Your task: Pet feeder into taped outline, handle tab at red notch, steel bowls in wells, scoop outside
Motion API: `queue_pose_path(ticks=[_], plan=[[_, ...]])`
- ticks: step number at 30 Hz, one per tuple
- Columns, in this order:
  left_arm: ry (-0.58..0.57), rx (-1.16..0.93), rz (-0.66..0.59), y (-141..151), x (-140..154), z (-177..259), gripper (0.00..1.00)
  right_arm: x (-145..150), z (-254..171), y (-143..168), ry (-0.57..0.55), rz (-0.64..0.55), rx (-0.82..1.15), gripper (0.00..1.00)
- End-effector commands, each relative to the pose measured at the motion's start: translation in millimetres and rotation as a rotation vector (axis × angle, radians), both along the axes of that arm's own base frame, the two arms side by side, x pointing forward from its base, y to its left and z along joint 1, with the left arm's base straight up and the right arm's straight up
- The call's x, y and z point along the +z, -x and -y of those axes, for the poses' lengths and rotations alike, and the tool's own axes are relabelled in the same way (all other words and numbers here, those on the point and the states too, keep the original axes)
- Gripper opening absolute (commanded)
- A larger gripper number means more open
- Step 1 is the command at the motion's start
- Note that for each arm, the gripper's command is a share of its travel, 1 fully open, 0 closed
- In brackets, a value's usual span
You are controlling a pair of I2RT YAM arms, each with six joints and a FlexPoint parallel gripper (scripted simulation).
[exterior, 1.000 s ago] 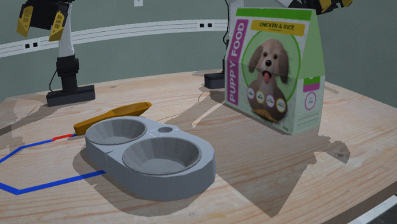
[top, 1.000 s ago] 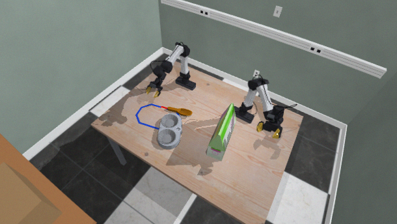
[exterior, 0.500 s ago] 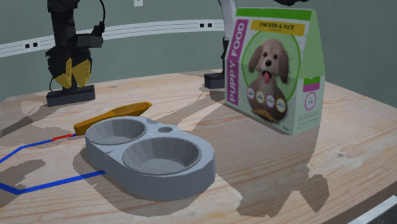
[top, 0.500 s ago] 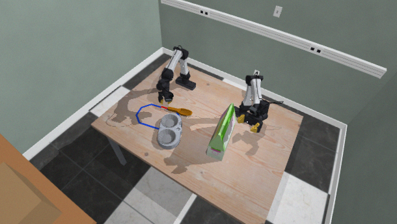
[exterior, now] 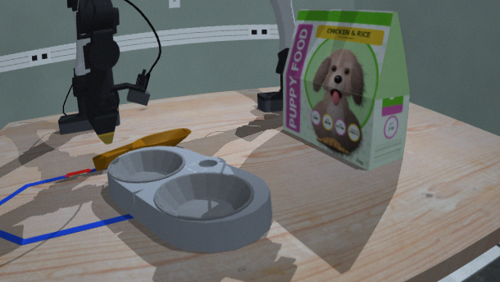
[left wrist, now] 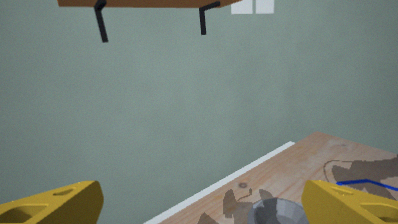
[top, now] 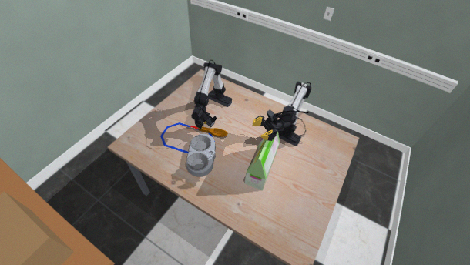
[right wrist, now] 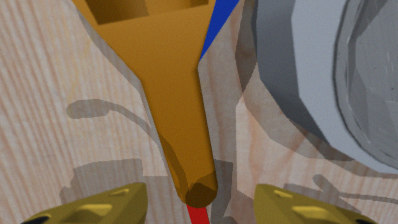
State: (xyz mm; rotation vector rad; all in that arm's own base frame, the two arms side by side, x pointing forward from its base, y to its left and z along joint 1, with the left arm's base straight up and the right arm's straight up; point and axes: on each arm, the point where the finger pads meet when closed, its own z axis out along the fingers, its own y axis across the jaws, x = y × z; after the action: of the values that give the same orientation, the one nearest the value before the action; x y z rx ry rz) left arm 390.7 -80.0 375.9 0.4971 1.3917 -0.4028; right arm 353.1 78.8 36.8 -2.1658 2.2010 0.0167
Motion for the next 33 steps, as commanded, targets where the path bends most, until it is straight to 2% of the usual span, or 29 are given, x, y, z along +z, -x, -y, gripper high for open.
queue_pose_path(ticks=[1,6,8,15,17,19,21,23,25,28,33], plan=[[0.009,0.014,-0.039,20,3,40,1.0,-10,0,6,0.051,-0.023,0.165,0.53],[-0.003,-0.11,-0.111,70,-15,110,1.0,-15,-3,6,0.057,-0.02,0.191,0.53],[-0.003,-0.11,-0.111,70,-15,110,1.0,-15,-3,6,0.057,-0.02,0.191,0.53],[-0.029,-0.277,-0.21,147,-47,174,1.0,-28,-3,7,0.049,-0.03,0.181,0.53],[-0.056,-0.328,-0.252,165,-67,187,1.0,-30,-3,7,0.048,-0.028,0.181,0.53],[-0.114,-0.384,-0.331,184,-108,199,1.0,-34,-3,6,0.049,-0.029,0.181,0.53],[-0.166,-0.39,-0.378,192,-141,200,1.0,-38,-3,5,0.048,-0.028,0.181,0.51],[-0.22,-0.38,-0.383,198,-162,196,1.0,-40,-4,2,0.048,-0.025,0.181,0.48],[-0.22,-0.38,-0.383,198,-162,196,1.0,-40,-4,2,0.048,-0.025,0.181,0.48],[-0.265,-0.389,-0.395,212,-181,193,1.0,-44,-4,-3,0.047,-0.018,0.186,0.44],[-0.278,-0.431,-0.393,231,-182,199,1.0,-48,-3,0,0.047,-0.016,0.183,0.38]])
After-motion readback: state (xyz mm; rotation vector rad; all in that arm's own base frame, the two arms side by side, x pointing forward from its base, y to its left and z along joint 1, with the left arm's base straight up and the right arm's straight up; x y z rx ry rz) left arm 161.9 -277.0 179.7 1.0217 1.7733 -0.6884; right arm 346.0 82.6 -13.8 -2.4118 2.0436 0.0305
